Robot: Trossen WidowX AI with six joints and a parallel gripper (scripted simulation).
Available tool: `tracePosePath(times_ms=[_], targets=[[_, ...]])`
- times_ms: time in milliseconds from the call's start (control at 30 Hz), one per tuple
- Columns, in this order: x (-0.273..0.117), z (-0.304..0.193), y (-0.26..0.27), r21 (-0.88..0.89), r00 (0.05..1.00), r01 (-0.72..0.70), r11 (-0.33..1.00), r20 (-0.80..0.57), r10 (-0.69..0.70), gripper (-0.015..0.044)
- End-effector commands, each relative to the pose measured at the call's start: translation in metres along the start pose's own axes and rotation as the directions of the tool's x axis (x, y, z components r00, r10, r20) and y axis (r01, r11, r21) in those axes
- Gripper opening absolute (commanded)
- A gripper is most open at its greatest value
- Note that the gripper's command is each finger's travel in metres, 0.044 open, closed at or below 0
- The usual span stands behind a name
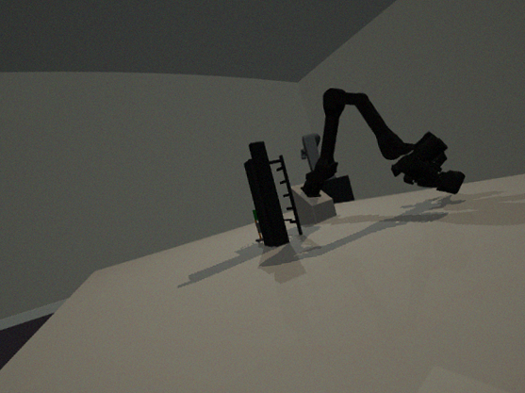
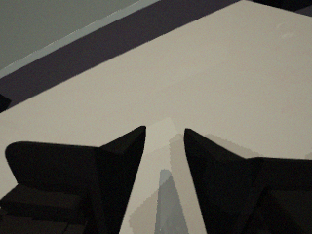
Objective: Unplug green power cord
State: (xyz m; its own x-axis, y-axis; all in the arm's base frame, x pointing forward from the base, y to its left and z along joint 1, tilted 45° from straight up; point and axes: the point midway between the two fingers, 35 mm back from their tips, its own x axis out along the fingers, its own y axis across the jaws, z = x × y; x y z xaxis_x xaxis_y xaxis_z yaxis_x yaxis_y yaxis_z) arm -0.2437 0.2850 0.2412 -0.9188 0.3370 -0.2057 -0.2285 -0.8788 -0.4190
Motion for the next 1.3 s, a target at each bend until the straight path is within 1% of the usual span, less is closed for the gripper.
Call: tracePosePath(times_ms=[0,267,567,867,1100,1267], targets=[[-0.022,-0.008,-0.038,0.033,0.99,0.13,0.991,-0.05,-0.128,0.016],[-0.071,-0.028,-0.095,0.096,0.93,0.352,0.931,-0.151,-0.336,0.016],[-0.136,-0.048,-0.145,0.146,0.808,0.575,0.805,-0.26,-0.529,0.016],[-0.192,-0.081,-0.169,0.273,0.689,0.721,0.636,-0.375,-0.62,0.016],[-0.245,-0.109,-0.181,0.365,0.572,0.819,0.442,-0.472,-0.671,0.016],[-0.282,-0.127,-0.185,0.413,0.488,0.863,0.292,-0.534,-0.69,0.016]])
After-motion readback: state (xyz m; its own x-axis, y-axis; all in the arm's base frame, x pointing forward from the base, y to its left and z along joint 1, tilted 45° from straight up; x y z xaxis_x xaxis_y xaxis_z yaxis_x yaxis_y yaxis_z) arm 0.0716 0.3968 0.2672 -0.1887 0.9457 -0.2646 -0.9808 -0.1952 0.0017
